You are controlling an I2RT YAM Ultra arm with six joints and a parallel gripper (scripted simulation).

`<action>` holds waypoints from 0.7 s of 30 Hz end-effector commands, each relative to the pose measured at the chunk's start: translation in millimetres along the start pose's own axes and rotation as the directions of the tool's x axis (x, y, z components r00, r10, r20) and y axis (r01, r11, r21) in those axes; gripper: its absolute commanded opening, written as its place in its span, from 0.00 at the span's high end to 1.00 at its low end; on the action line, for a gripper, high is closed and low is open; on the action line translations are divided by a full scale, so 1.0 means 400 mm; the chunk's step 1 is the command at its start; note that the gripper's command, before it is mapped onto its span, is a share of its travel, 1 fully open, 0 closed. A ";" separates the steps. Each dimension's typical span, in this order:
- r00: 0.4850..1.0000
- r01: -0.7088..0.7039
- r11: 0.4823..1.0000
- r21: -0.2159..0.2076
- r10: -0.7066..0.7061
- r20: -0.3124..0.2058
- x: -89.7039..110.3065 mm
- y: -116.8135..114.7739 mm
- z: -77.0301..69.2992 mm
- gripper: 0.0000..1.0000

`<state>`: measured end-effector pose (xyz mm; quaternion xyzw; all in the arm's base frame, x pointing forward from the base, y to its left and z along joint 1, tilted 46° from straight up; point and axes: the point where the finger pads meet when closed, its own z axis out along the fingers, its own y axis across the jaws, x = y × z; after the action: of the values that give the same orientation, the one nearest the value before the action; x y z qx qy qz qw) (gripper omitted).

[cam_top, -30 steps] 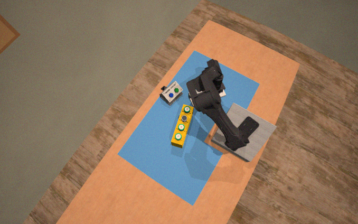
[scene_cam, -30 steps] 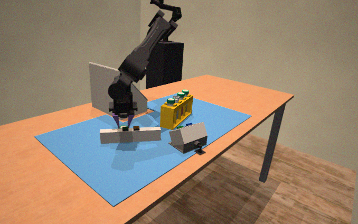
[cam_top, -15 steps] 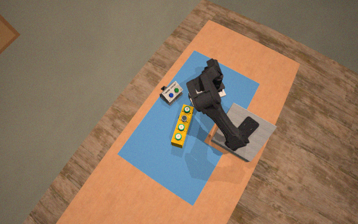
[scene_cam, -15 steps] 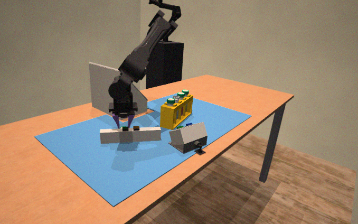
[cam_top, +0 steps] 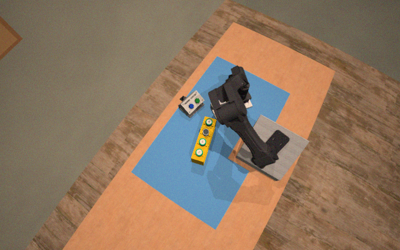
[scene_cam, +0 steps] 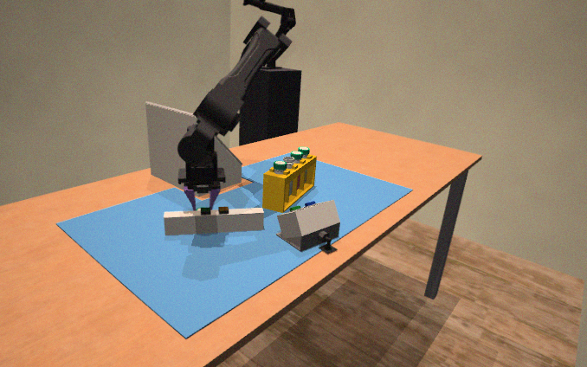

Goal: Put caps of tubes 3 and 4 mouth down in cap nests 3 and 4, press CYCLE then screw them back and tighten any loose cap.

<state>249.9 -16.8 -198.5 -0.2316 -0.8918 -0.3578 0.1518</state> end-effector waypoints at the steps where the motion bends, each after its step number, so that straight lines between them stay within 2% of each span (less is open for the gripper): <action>1: 1.000 -0.003 1.000 -0.003 0.003 0.015 -0.008 -0.001 -0.010 1.00; 21: 1.000 -0.003 1.000 -0.003 0.003 0.015 -0.007 0.000 0.010 1.00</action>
<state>248.2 -11.7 -203.1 -0.2323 -0.8913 -0.3585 0.1521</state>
